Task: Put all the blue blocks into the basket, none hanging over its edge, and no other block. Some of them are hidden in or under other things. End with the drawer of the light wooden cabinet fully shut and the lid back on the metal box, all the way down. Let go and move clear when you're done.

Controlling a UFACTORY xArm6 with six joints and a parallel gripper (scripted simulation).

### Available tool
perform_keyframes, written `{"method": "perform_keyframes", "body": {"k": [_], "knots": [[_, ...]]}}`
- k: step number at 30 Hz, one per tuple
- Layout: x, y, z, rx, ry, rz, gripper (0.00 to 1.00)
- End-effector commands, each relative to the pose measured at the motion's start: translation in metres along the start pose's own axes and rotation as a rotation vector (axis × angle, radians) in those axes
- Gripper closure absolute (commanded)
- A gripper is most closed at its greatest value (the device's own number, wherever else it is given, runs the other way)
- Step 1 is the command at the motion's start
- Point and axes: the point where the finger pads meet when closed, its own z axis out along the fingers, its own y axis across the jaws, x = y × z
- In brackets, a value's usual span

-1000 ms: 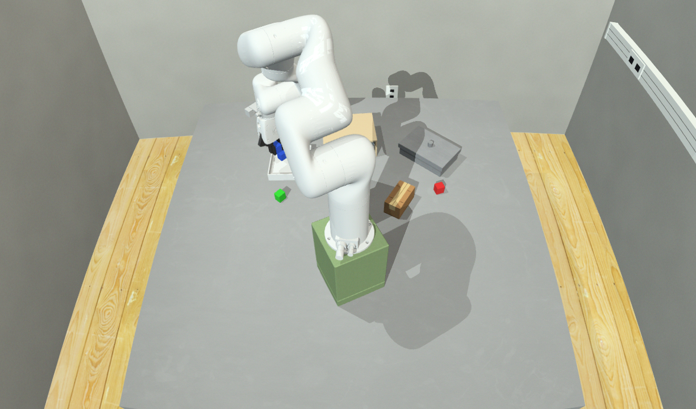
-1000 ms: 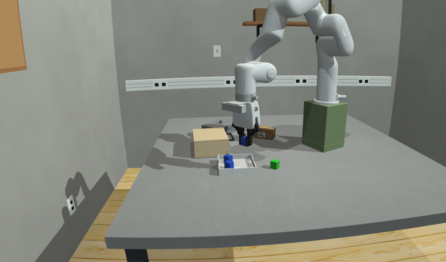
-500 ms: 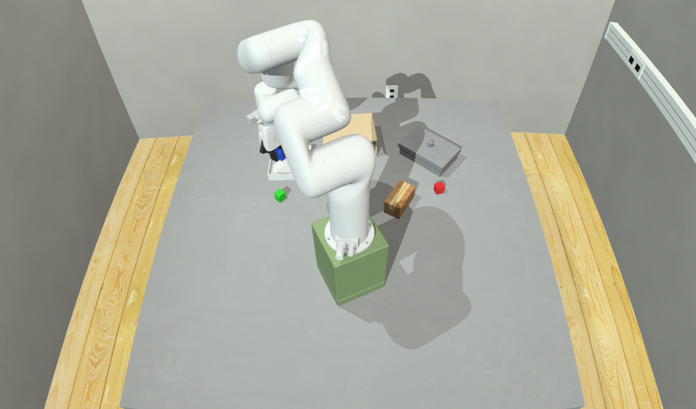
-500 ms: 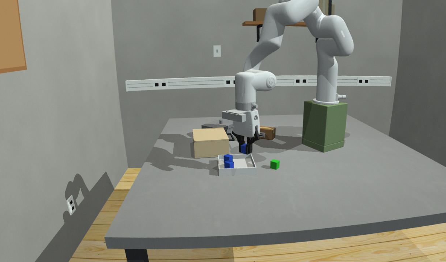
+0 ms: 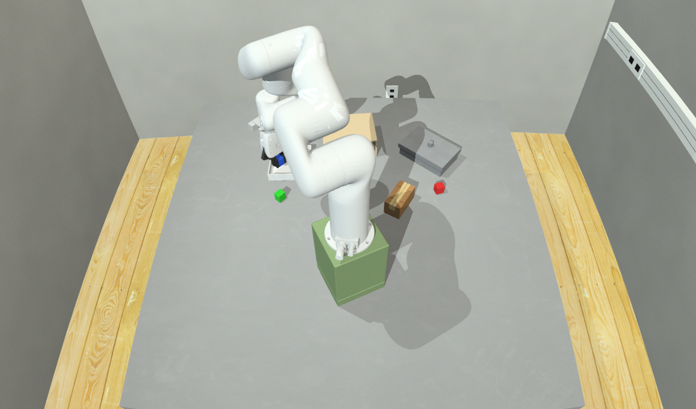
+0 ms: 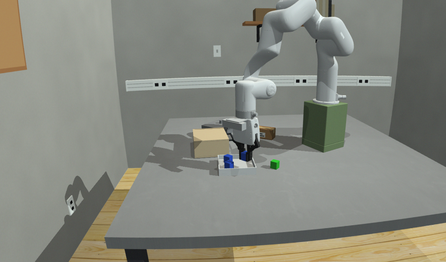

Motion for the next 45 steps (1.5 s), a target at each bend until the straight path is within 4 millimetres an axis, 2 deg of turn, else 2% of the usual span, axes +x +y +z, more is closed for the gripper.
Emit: {"method": "perform_keyframes", "body": {"k": [1,13,23,45], "knots": [[0.003,0.001,0.006,-0.001,0.005,0.000,1.00],[0.003,0.001,0.023,-0.001,0.005,0.000,1.00],[0.003,0.001,0.030,-0.001,0.005,0.000,1.00],[0.003,0.001,0.035,-0.001,0.005,0.000,1.00]]}}
